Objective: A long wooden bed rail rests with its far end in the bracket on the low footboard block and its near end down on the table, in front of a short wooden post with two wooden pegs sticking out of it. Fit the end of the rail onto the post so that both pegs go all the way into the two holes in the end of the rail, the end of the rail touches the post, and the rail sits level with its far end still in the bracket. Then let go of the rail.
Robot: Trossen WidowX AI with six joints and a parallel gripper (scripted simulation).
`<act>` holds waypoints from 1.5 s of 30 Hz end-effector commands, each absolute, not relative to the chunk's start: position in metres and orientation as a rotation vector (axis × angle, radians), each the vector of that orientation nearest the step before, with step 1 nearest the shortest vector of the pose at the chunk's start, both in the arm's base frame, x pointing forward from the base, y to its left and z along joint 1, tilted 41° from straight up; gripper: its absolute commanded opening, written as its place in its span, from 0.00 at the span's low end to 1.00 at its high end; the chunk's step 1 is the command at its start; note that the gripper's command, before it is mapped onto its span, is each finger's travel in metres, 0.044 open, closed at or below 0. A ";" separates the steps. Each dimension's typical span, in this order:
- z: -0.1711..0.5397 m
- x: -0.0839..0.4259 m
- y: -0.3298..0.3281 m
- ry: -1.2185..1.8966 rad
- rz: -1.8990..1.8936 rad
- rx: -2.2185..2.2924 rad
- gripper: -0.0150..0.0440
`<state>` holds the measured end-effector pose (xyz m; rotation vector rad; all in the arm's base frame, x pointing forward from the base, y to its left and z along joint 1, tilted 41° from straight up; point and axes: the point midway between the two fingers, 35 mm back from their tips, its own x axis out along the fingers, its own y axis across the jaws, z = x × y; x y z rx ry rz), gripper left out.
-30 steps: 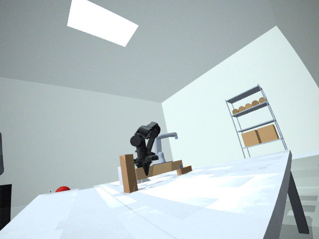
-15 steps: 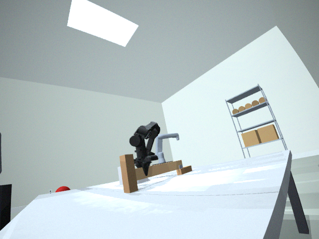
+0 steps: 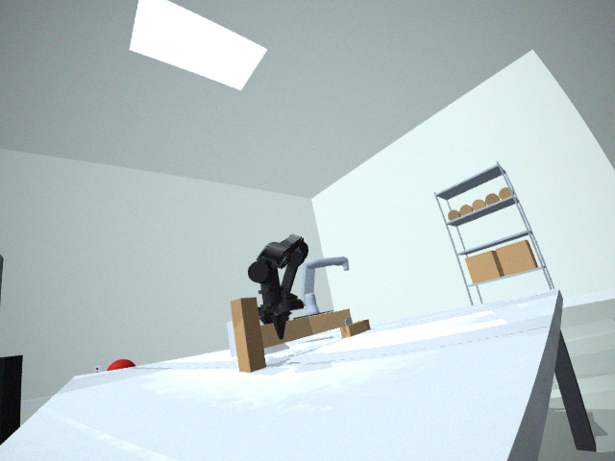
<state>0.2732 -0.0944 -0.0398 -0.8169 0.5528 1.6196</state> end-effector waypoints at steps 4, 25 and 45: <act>-0.040 0.276 -0.100 0.553 1.609 -0.831 0.25; -0.044 0.278 -0.105 0.554 1.608 -0.831 0.25; -0.044 0.275 -0.100 0.553 1.620 -0.817 1.00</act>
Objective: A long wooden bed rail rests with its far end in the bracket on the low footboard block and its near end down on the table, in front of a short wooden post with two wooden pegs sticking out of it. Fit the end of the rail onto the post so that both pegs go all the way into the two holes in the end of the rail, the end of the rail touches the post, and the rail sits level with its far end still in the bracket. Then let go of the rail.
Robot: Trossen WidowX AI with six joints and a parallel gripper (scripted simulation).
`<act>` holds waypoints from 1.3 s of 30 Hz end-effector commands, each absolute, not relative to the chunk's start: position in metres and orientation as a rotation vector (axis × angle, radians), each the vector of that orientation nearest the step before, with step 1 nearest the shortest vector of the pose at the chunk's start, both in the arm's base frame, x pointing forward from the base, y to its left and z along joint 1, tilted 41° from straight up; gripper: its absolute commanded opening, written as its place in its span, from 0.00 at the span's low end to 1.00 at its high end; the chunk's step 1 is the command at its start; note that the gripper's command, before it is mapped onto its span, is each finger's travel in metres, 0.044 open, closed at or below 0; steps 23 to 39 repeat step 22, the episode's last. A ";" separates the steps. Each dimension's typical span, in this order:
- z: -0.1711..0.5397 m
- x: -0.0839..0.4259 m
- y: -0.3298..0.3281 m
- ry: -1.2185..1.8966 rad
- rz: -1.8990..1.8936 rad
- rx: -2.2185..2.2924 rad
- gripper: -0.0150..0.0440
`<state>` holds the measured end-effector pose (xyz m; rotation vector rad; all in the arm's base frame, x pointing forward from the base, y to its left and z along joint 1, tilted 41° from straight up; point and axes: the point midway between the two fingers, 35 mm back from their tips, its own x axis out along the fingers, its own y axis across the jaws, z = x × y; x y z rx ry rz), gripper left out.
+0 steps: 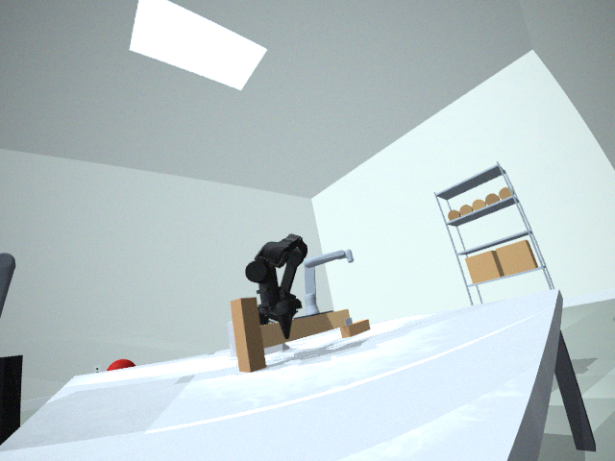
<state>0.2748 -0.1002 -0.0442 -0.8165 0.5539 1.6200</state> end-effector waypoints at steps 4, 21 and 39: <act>-0.035 0.274 -0.100 0.553 1.617 -0.820 1.00; -0.002 0.270 -0.097 0.554 1.609 -0.829 1.00; -0.002 0.270 -0.097 0.554 1.609 -0.829 1.00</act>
